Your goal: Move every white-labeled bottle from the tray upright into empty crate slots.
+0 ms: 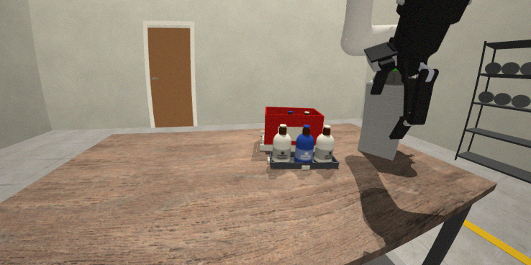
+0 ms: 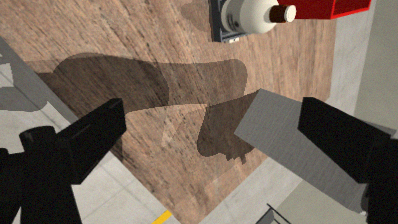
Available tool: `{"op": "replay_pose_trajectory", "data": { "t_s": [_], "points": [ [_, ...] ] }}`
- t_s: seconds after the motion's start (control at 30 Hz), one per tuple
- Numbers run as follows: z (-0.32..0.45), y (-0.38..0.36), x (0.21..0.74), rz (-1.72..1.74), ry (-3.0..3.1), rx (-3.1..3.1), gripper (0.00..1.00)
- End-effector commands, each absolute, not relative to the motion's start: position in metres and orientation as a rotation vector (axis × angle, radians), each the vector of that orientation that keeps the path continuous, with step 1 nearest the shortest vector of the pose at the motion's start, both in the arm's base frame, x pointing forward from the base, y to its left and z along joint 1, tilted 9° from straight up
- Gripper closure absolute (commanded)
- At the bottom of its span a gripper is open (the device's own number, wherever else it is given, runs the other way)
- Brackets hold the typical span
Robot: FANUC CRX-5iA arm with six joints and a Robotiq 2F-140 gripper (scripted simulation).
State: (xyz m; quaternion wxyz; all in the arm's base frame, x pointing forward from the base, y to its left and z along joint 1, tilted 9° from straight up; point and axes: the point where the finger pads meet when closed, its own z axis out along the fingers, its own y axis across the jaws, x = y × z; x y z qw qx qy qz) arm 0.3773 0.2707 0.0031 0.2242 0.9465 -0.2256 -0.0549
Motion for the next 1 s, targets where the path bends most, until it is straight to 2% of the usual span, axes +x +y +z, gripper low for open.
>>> {"op": "replay_pose_trajectory", "data": {
  "t_s": [0.0,0.5,0.97],
  "points": [
    [0.025,0.258,0.398,-0.199,-0.58,2.668,0.0],
    [0.125,0.169,0.471,-0.236,-0.372,2.917,0.0],
    [0.213,0.072,0.5,-0.13,-0.16,3.079,0.0]
  ]
}}
